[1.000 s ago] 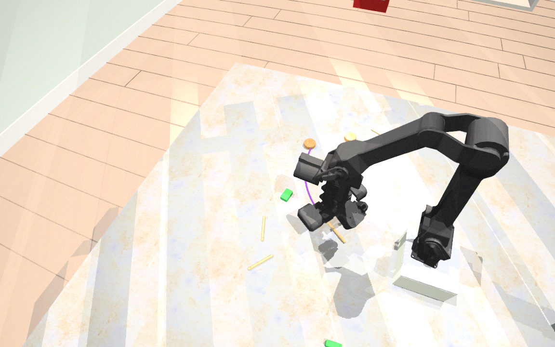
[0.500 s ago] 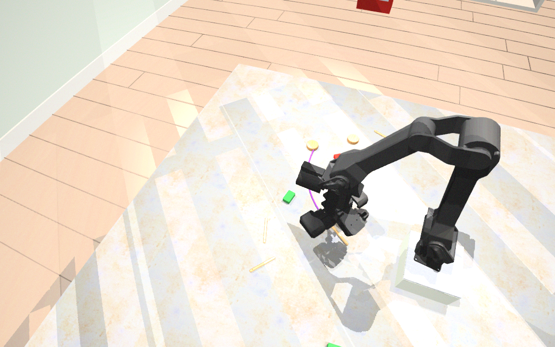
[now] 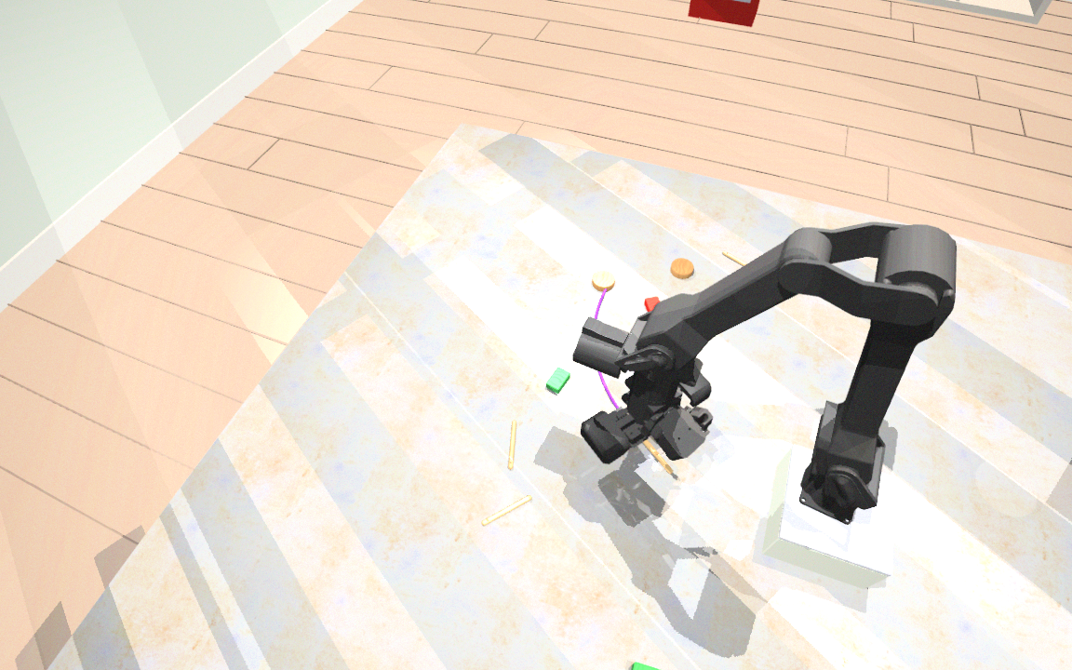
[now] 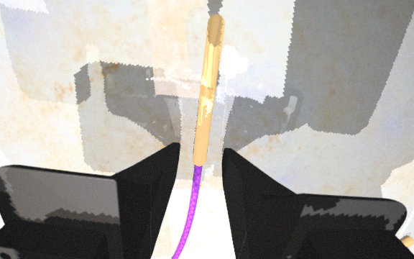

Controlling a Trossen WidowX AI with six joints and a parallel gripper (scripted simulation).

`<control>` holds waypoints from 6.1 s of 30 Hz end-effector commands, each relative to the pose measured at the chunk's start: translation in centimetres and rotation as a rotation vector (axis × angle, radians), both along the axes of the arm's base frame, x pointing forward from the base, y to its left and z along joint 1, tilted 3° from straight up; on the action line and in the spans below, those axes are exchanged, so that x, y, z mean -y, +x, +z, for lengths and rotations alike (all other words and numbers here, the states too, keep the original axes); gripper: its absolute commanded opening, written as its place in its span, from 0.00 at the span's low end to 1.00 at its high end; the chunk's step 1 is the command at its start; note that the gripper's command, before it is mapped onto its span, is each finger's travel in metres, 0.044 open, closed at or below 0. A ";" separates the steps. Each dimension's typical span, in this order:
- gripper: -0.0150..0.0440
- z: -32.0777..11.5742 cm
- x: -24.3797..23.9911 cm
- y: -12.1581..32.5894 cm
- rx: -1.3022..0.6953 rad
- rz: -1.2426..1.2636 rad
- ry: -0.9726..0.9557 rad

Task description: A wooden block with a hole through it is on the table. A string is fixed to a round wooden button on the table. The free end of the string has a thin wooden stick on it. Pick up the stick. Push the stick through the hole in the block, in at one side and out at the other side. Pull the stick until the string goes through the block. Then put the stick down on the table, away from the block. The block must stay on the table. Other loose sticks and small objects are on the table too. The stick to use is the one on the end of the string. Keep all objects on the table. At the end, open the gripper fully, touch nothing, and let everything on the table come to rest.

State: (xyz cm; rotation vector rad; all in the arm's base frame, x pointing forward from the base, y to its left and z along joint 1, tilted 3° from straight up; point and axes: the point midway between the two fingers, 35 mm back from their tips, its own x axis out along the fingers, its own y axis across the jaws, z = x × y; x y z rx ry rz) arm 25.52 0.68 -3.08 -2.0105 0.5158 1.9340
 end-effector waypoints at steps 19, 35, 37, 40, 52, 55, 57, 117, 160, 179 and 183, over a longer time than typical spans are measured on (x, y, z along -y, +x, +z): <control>0.25 0.1 0.0 0.0 -0.002 0.000 0.000; 0.25 2.1 -0.1 0.1 -0.002 0.000 0.000; 0.25 2.4 -0.1 0.1 -0.002 0.000 0.000; 0.25 2.8 -0.1 0.1 -0.002 0.000 0.000; 0.25 4.3 -0.2 0.0 -0.001 0.000 0.000; 0.25 4.7 -0.2 0.0 -0.001 0.000 0.000; 0.25 5.0 -0.2 0.0 -0.001 0.000 0.000; 0.25 10.4 2.7 2.9 -0.174 0.000 0.063; 0.25 14.1 4.6 5.2 -0.298 0.180 0.105; 0.25 14.1 3.9 6.1 -0.315 0.110 0.037; 0.25 14.1 3.9 6.2 -0.310 -0.027 0.017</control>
